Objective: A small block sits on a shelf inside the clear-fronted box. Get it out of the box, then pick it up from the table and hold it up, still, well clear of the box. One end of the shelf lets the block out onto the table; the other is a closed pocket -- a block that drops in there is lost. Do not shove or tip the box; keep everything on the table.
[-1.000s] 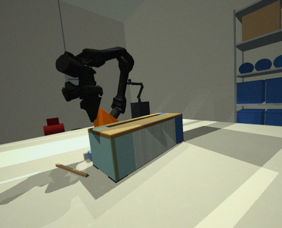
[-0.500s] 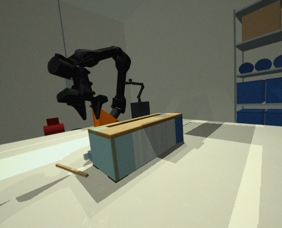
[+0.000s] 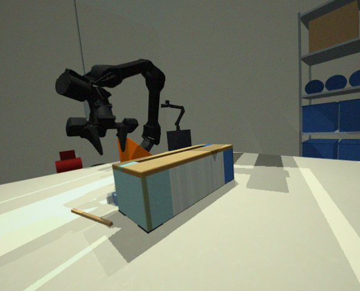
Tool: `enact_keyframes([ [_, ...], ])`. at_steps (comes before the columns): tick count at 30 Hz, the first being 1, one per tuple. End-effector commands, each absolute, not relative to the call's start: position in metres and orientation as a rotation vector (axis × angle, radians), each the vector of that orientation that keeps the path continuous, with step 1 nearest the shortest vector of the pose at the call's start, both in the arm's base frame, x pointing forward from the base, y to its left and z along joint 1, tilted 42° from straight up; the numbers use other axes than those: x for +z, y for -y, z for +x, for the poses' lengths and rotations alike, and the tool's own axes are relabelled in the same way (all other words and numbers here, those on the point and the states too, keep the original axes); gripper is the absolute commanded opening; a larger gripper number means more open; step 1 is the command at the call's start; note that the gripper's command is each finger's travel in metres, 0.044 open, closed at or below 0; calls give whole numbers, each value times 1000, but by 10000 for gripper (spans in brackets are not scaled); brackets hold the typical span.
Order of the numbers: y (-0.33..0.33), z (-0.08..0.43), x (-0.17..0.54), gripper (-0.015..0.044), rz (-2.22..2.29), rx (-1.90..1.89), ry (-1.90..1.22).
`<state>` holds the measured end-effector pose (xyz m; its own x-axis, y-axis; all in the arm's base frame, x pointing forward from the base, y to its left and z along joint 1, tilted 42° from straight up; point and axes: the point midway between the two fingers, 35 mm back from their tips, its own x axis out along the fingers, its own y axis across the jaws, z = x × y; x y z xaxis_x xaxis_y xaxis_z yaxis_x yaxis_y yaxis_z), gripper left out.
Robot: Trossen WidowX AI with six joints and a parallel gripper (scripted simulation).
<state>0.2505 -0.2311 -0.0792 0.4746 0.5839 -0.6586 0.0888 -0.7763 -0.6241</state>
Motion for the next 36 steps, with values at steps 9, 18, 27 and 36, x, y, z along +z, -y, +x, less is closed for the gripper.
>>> enact_keyframes([
  [9, 173, 251, -140, 285, -2173, 1268, 570],
  [18, 166, 253, -148, 285, -2173, 1268, 569],
  [27, 157, 255, -159, 285, -2173, 1268, 569],
  [36, 147, 257, -170, 285, -2173, 1267, 570],
])
